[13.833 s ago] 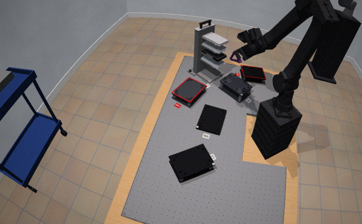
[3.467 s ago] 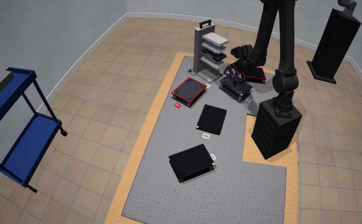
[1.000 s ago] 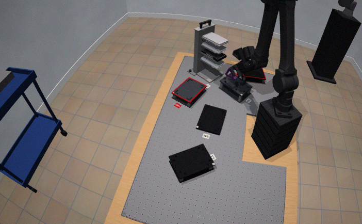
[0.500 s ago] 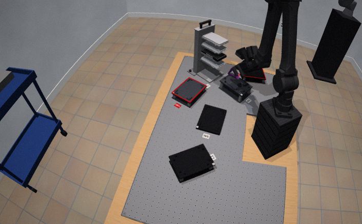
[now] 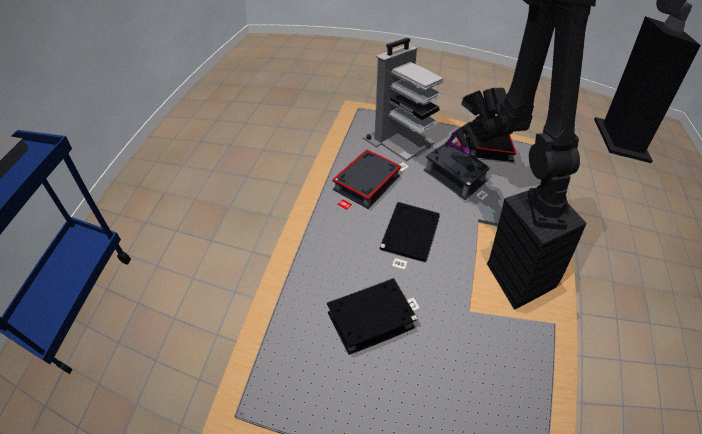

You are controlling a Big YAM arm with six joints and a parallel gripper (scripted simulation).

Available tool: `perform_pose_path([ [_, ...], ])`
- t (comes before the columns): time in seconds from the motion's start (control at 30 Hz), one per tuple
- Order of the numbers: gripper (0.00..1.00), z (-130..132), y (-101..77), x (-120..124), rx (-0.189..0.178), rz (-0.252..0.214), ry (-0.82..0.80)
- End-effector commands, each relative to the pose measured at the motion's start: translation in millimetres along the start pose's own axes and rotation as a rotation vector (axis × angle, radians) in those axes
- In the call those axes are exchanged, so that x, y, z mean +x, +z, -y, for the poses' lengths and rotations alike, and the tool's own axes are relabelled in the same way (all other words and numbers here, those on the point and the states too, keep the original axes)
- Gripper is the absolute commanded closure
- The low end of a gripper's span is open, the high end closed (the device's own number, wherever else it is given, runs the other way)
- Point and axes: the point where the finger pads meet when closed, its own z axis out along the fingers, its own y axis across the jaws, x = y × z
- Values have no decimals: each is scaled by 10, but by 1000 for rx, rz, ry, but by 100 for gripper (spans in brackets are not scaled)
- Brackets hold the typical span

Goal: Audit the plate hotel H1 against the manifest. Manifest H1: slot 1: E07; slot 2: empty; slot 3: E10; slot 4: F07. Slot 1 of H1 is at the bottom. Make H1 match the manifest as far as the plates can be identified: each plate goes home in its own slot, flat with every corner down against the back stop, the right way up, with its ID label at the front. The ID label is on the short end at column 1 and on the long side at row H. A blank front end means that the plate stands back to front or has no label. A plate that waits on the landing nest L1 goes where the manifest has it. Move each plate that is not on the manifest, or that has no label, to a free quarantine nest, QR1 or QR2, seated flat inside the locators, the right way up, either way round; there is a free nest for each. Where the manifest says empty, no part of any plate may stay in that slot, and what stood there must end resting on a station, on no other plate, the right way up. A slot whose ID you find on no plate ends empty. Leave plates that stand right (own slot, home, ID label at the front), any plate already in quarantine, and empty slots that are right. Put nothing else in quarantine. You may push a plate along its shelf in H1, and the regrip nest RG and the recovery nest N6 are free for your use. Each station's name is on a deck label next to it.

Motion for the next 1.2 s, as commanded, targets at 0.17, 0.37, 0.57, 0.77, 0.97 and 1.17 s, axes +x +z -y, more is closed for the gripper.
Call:
perform_pose_path([
  [0.17,0,35,-163,-16,9,6,-11],
  [0.37,0,34,-228,-11,9,6,-11],
  [0.57,0,32,-326,-2,9,6,-11],
  [0.77,0,33,-427,-157,6,15,-22],
  [0.97,0,101,-512,-332,18,29,-25],
  [1.17,0,131,-658,-548,22,40,-30],
])
